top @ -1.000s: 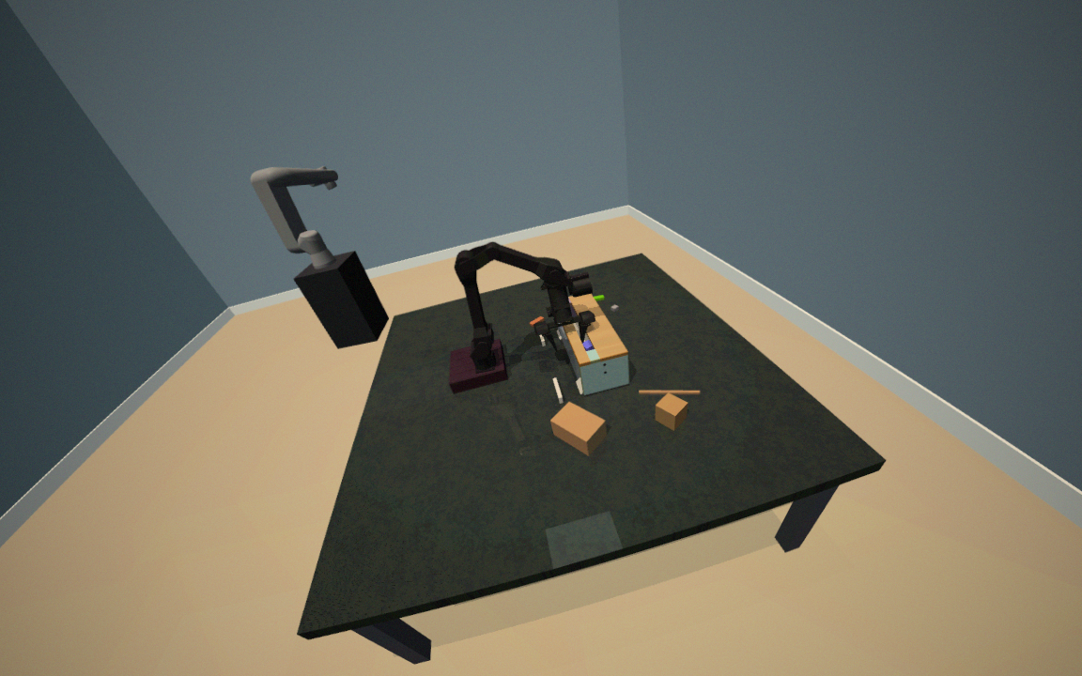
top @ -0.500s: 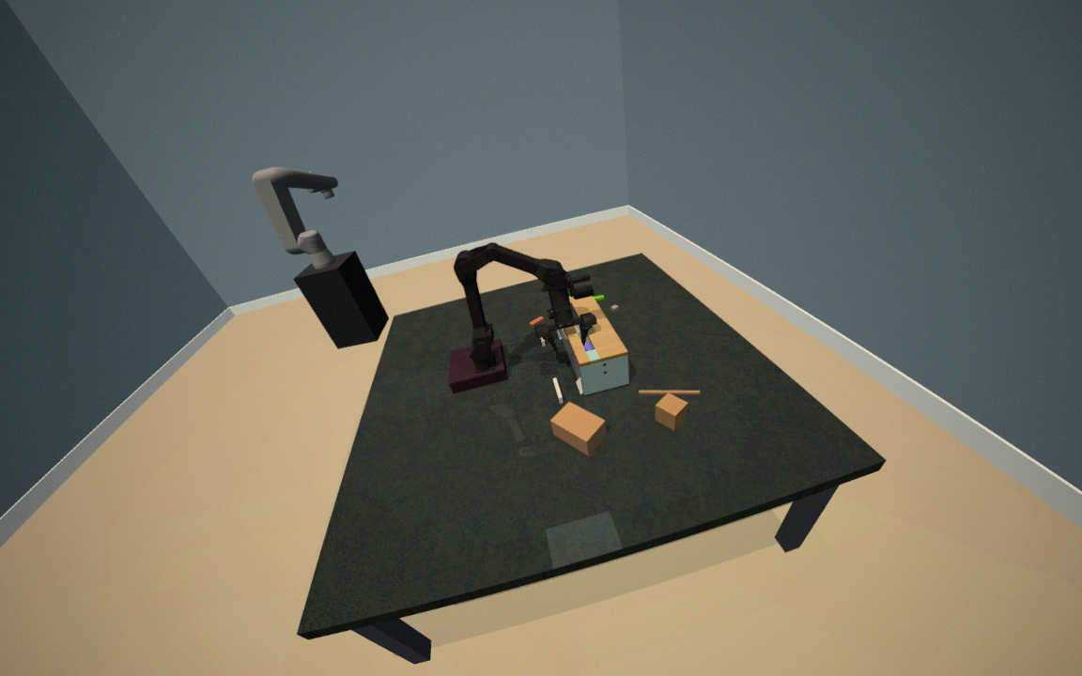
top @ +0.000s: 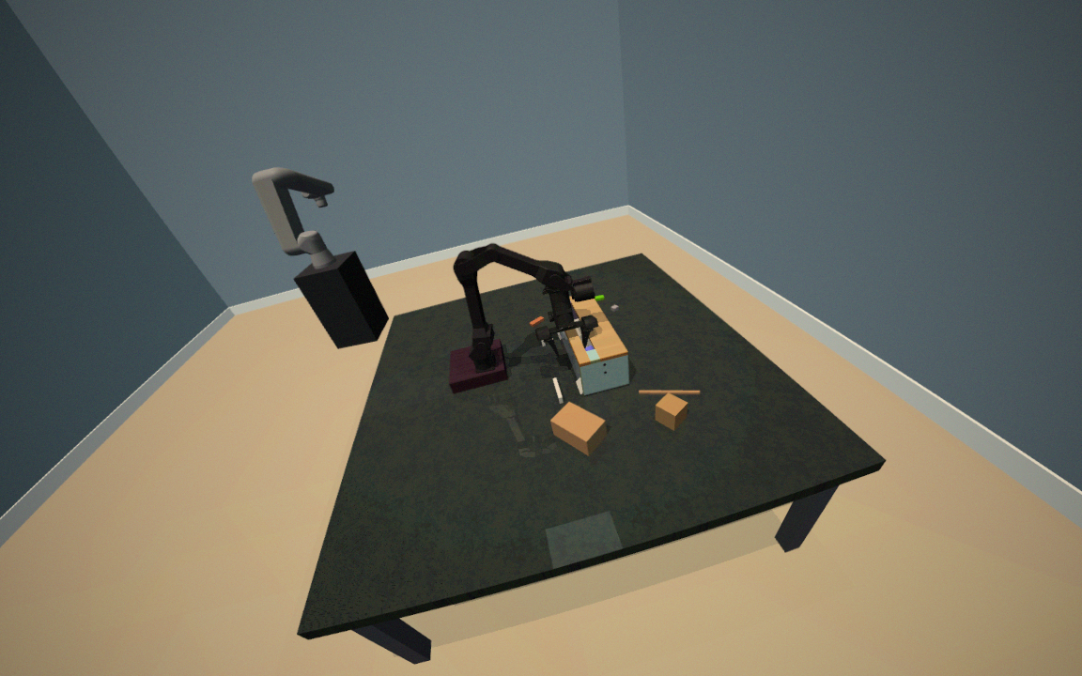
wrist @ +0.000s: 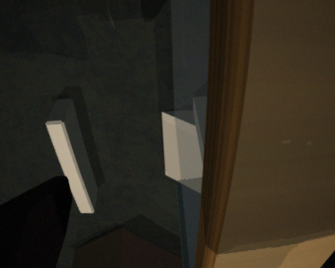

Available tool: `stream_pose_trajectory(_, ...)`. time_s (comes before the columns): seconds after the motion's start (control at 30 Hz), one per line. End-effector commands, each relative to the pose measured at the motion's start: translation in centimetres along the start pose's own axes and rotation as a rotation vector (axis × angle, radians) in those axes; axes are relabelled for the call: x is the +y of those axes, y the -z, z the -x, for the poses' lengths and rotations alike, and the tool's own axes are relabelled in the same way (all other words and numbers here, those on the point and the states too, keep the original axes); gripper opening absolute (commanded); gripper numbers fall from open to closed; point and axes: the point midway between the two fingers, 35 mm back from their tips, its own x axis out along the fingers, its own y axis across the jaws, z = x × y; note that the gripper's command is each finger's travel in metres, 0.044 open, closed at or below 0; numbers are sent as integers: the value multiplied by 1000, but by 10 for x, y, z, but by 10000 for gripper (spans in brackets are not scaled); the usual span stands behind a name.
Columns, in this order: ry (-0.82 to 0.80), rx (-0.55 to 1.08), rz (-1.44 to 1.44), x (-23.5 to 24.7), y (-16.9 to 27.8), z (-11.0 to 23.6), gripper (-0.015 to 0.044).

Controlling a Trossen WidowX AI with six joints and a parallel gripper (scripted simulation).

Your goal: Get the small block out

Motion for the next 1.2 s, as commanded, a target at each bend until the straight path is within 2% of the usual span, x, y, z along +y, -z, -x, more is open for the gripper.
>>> stream_pose_trajectory(0.0,3,3,1,-1,5,-2,400)
stream_pose_trajectory(1.17,2,6,1,-1,37,-10,400)
